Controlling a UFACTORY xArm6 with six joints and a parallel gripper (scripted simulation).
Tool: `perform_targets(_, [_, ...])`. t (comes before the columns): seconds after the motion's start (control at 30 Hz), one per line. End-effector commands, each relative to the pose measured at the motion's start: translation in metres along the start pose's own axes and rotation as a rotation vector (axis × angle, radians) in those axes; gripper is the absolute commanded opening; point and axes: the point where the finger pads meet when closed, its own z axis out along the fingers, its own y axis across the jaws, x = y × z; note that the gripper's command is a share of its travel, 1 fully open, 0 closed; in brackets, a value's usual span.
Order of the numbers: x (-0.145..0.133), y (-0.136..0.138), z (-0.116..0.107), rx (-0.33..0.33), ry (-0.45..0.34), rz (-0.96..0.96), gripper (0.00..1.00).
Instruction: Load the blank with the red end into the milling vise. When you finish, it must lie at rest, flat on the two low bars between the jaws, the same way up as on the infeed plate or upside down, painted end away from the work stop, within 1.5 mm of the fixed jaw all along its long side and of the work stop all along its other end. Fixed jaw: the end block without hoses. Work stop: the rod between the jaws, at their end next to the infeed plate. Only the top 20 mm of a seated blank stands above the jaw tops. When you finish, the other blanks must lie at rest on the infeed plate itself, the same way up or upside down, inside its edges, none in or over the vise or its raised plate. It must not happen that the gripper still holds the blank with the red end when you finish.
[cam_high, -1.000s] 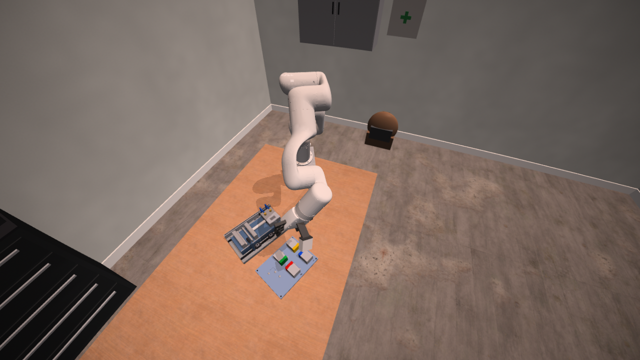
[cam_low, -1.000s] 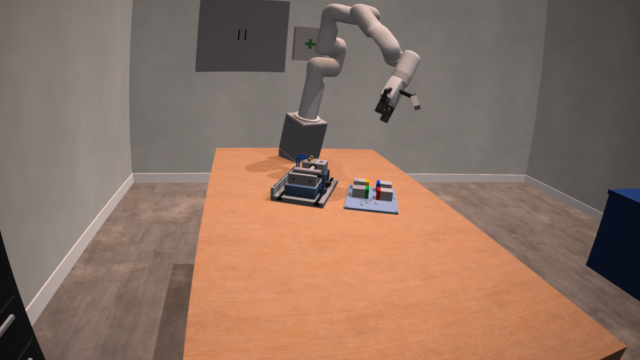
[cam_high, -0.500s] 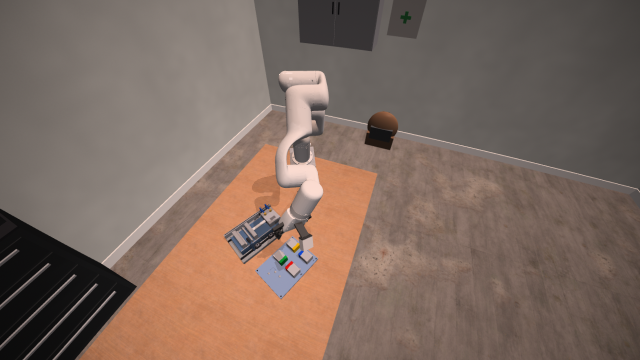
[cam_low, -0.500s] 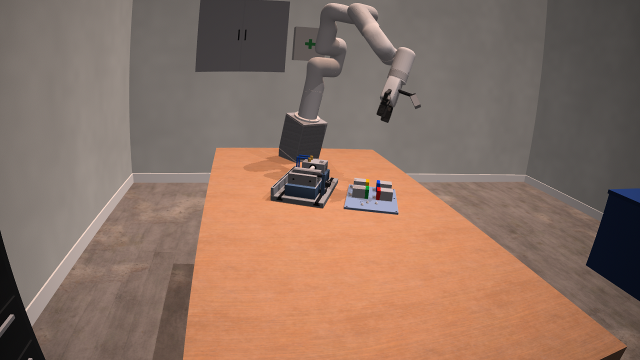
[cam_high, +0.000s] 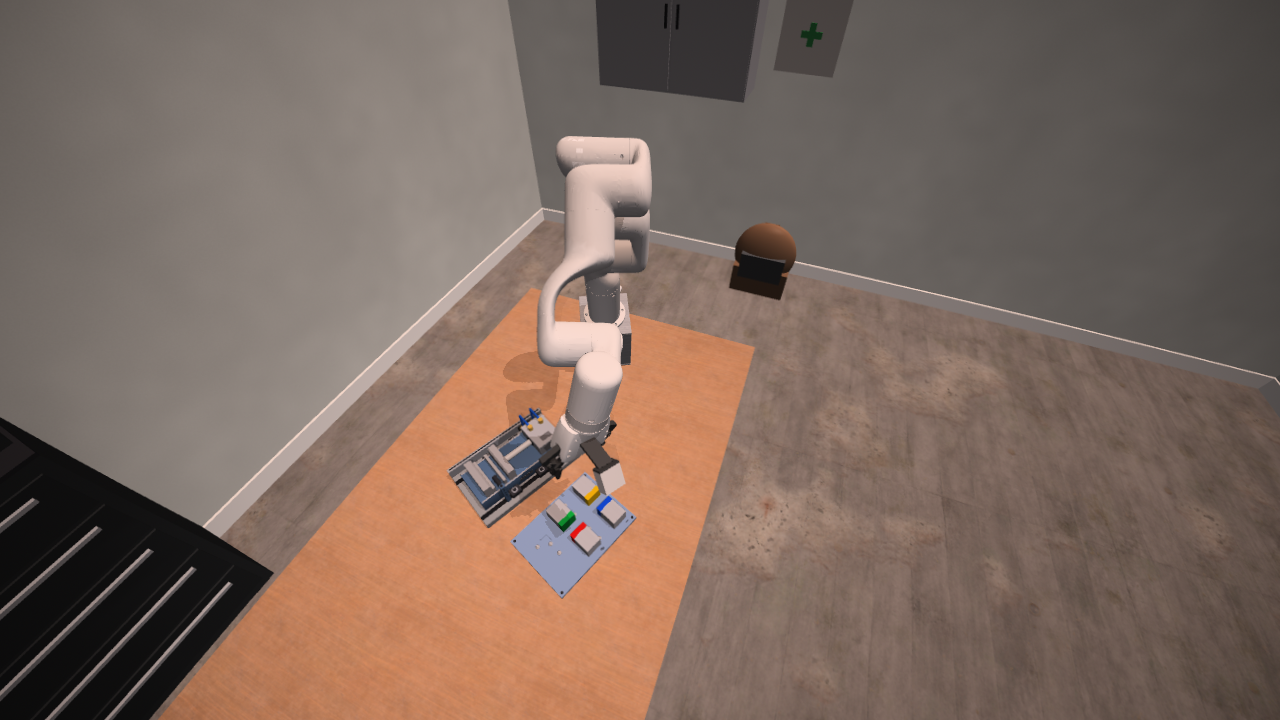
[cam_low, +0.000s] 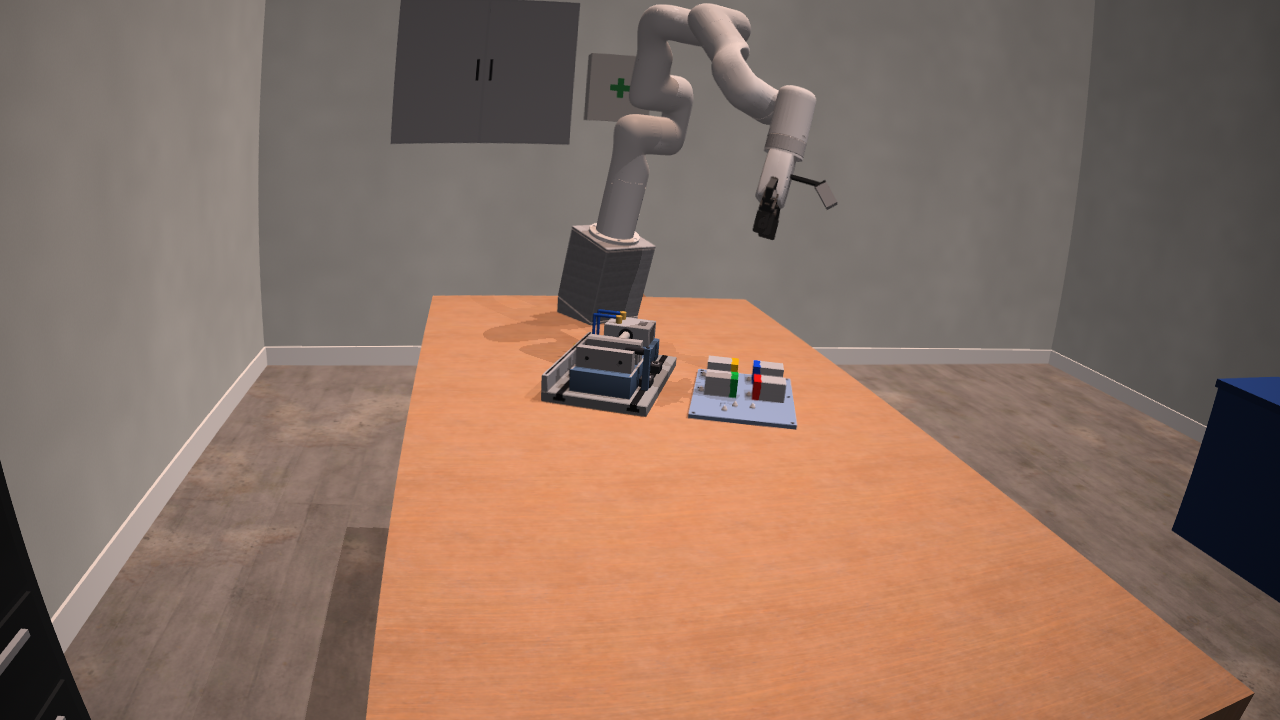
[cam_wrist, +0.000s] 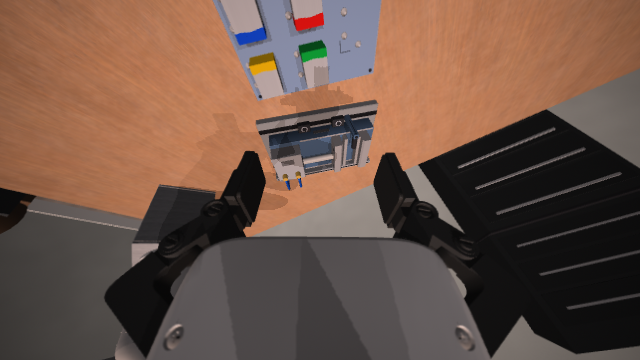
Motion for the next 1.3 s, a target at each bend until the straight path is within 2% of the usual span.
perform_targets(0.0, [-0.0022,0.0011,-0.0033,0.085,0.069,-0.068,1.0])
perform_targets(0.07, [-0.0032,0.0009,-0.0039,0.116,0.092,-0.093,1.0])
perform_targets(0.3, [-0.0032,0.0009,-0.0039,0.116,0.092,-0.093,1.0])
perform_targets(0.33, [-0.0028,0.0015,-0.0043,0.1,0.087,-0.085,1.0])
perform_targets(0.63, [-0.0058,0.0013,-0.0055,0.193,0.151,-0.156,1.0])
perform_targets(1.27, [-0.0069,0.0017,-0.0064,0.193,0.151,-0.156,1.0])
